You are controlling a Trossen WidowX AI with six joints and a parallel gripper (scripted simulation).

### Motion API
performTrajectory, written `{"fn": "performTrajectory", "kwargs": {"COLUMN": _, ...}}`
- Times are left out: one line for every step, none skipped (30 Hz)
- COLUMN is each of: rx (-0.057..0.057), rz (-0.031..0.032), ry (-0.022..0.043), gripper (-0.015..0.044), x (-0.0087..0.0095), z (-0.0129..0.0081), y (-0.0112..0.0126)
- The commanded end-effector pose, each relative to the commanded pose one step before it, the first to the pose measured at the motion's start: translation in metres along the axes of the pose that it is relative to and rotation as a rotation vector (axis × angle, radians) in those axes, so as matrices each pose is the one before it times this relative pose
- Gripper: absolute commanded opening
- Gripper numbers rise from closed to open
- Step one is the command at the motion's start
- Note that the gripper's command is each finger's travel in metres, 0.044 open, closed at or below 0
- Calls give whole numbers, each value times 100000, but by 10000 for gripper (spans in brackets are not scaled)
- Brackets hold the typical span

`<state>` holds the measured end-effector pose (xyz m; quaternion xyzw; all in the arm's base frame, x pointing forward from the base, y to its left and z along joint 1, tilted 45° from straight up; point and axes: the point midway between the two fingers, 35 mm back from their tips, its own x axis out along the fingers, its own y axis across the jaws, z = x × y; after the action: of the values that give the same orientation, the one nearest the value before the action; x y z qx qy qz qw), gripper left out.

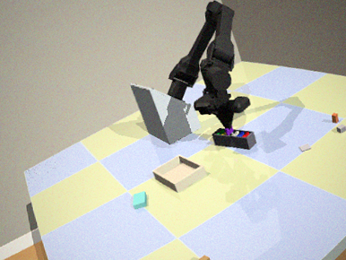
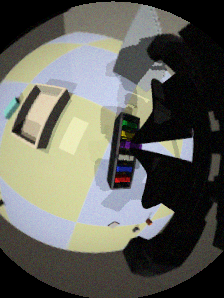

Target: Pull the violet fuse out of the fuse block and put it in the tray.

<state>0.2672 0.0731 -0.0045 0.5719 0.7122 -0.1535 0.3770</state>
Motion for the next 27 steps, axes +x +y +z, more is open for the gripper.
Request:
{"fn": "performTrajectory", "kwargs": {"rx": -846, "rz": 130, "ry": -536, "gripper": 0, "x": -343, "z": 18, "y": 119}}
{"fn": "performTrajectory", "kwargs": {"rx": 9, "rz": 0, "ry": 4, "gripper": 0, "x": -49, "z": 0, "y": -1}}
{"fn": "performTrajectory", "kwargs": {"rx": 9, "rz": 0, "ry": 4, "gripper": 0, "x": -49, "z": 0, "y": -1}}
{"fn": "performTrajectory", "kwargs": {"rx": 9, "rz": 0, "ry": 5, "gripper": 0, "x": -49, "z": 0, "y": -1}}
{"fn": "performTrajectory", "kwargs": {"rx": 9, "rz": 0, "ry": 5, "gripper": 0, "x": -49, "z": 0, "y": -1}}
{"fn": "performTrajectory", "kwargs": {"rx": 9, "rz": 0, "ry": 5, "gripper": 0, "x": -49, "z": 0, "y": -1}}
{"fn": "performTrajectory", "kwargs": {"rx": 9, "rz": 0, "ry": 5, "gripper": 0, "x": -49, "z": 0, "y": -1}}
{"fn": "performTrajectory", "kwargs": {"rx": 9, "rz": 0, "ry": 5, "gripper": 0, "x": -49, "z": -1, "y": -1}}
{"fn": "performTrajectory", "kwargs": {"rx": 9, "rz": 0, "ry": 5, "gripper": 0, "x": -49, "z": -1, "y": -2}}
{"fn": "performTrajectory", "kwargs": {"rx": 9, "rz": 0, "ry": 5, "gripper": 0, "x": -49, "z": -1, "y": -2}}
{"fn": "performTrajectory", "kwargs": {"rx": 9, "rz": 0, "ry": 6, "gripper": 0, "x": -49, "z": -1, "y": -2}}
{"fn": "performTrajectory", "kwargs": {"rx": 9, "rz": 0, "ry": 6, "gripper": 0, "x": -49, "z": -1, "y": -2}}
{"fn": "performTrajectory", "kwargs": {"rx": 9, "rz": 0, "ry": 6, "gripper": 0, "x": -49, "z": -1, "y": -2}}
{"fn": "performTrajectory", "kwargs": {"rx": 9, "rz": 0, "ry": 6, "gripper": 0, "x": -49, "z": -1, "y": -2}}
{"fn": "performTrajectory", "kwargs": {"rx": 9, "rz": 0, "ry": 6, "gripper": 0, "x": -49, "z": -1, "y": -2}}
{"fn": "performTrajectory", "kwargs": {"rx": 9, "rz": 0, "ry": 6, "gripper": 0, "x": -49, "z": -1, "y": -2}}
{"fn": "performTrajectory", "kwargs": {"rx": 9, "rz": 0, "ry": 6, "gripper": 0, "x": -49, "z": -1, "y": -2}}
{"fn": "performTrajectory", "kwargs": {"rx": 9, "rz": 0, "ry": 7, "gripper": 0, "x": -49, "z": -1, "y": -2}}
{"fn": "performTrajectory", "kwargs": {"rx": 9, "rz": 0, "ry": 7, "gripper": 0, "x": -49, "z": -1, "y": -2}}
{"fn": "performTrajectory", "kwargs": {"rx": 9, "rz": 0, "ry": 7, "gripper": 0, "x": -49, "z": -2, "y": -2}}
{"fn": "performTrajectory", "kwargs": {"rx": 9, "rz": 0, "ry": 7, "gripper": 0, "x": -49, "z": -2, "y": -2}}
{"fn": "performTrajectory", "kwargs": {"rx": 9, "rz": 0, "ry": 7, "gripper": 0, "x": -49, "z": -2, "y": -2}}
{"fn": "performTrajectory", "kwargs": {"rx": 9, "rz": 0, "ry": 7, "gripper": 0, "x": -49, "z": -2, "y": -2}}
{"fn": "performTrajectory", "kwargs": {"rx": 9, "rz": 1, "ry": 8, "gripper": 0, "x": -49, "z": -2, "y": -3}}
{"fn": "performTrajectory", "kwargs": {"rx": 9, "rz": 1, "ry": 8, "gripper": 0, "x": -49, "z": -2, "y": -3}}
{"fn": "performTrajectory", "kwargs": {"rx": 9, "rz": 1, "ry": 8, "gripper": 0, "x": -50, "z": -2, "y": -3}}
{"fn": "performTrajectory", "kwargs": {"rx": 9, "rz": 1, "ry": 8, "gripper": 0, "x": -50, "z": -2, "y": -3}}
